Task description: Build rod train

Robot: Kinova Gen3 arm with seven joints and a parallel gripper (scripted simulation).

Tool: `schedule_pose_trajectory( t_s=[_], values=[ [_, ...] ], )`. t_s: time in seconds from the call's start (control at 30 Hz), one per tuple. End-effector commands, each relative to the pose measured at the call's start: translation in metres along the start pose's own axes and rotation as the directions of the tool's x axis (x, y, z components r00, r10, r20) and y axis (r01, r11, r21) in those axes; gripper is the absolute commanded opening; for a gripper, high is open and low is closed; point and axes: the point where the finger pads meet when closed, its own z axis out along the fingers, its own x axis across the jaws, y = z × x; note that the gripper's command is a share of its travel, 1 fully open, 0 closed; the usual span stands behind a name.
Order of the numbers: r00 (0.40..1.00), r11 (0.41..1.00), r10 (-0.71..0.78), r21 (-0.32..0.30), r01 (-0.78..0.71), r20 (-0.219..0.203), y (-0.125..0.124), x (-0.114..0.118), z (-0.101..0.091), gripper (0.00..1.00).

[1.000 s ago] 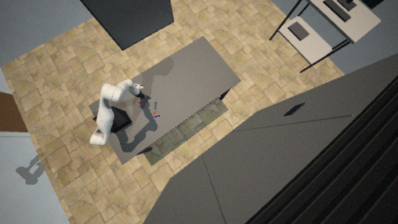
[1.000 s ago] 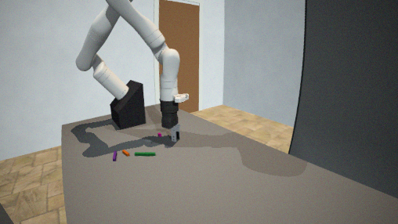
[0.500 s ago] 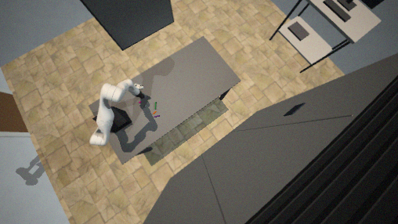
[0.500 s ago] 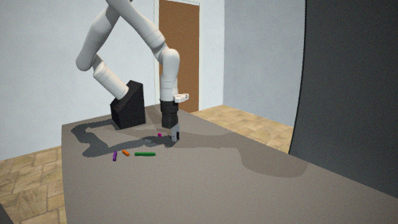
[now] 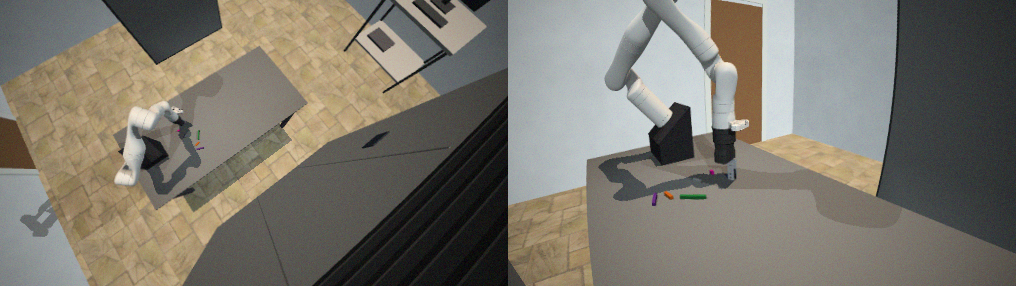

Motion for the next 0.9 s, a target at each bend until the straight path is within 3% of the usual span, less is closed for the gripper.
schedule_pose_trajectory(
  t_s=[0.0,0.67,0.87],
  values=[
    [1.000,1.000,0.004,0.008,-0.004,0.001,-0.004,0.000,0.000,0.24],
    [1.000,1.000,0.004,0.008,-0.004,0.001,-0.004,0.000,-0.002,0.24],
    [1.000,1.000,0.007,0.011,-0.007,0.004,-0.005,0.000,-0.031,0.24]
  ],
)
